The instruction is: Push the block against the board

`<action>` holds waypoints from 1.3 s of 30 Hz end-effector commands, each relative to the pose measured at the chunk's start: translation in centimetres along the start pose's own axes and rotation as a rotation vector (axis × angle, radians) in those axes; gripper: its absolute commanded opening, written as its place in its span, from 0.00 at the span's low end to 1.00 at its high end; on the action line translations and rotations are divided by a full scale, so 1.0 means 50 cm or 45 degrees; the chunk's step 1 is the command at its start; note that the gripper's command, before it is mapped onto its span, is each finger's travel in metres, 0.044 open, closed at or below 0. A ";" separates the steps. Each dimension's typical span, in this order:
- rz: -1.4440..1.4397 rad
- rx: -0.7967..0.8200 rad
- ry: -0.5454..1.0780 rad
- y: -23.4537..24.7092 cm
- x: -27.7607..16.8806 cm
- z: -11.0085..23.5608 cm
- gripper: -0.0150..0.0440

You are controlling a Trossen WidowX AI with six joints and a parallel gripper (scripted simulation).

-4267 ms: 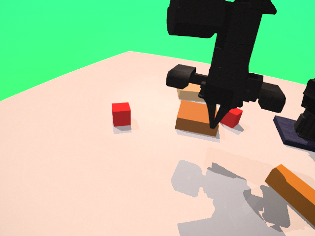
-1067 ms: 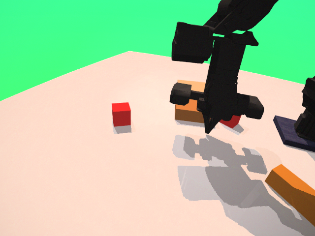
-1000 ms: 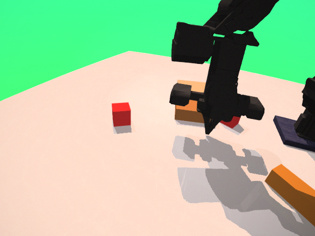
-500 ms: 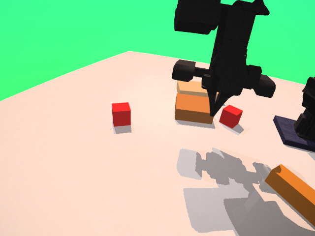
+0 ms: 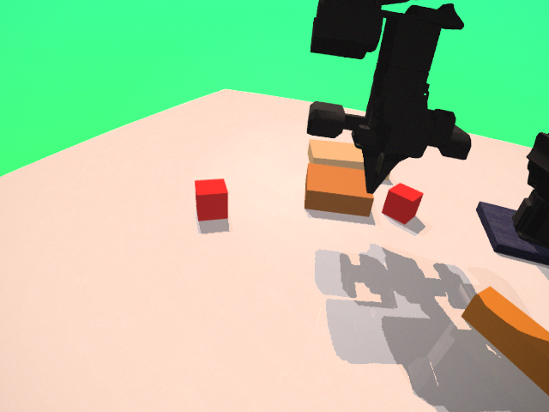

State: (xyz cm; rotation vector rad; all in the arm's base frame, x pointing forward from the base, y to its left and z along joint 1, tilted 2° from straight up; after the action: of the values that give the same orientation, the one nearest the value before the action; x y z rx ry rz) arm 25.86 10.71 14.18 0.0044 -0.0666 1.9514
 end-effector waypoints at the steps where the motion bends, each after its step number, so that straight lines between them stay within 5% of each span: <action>1: 0.015 0.016 0.004 0.005 -0.004 -0.075 0.25; 39: 0.015 0.016 0.011 0.002 -0.100 -0.098 0.25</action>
State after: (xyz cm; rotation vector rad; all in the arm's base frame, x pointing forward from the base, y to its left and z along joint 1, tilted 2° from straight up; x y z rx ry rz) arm 27.44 7.04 9.30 0.0075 -0.0600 1.9640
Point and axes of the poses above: the point midway between the two fingers, 35 mm back from their tips, its own z axis back along the fingers, its own y axis across the jaws, x = y × z, the point moved 6 cm from there along z, back along the fingers, and after that the axes turned 3 degrees about z, right-handed, at the moved point
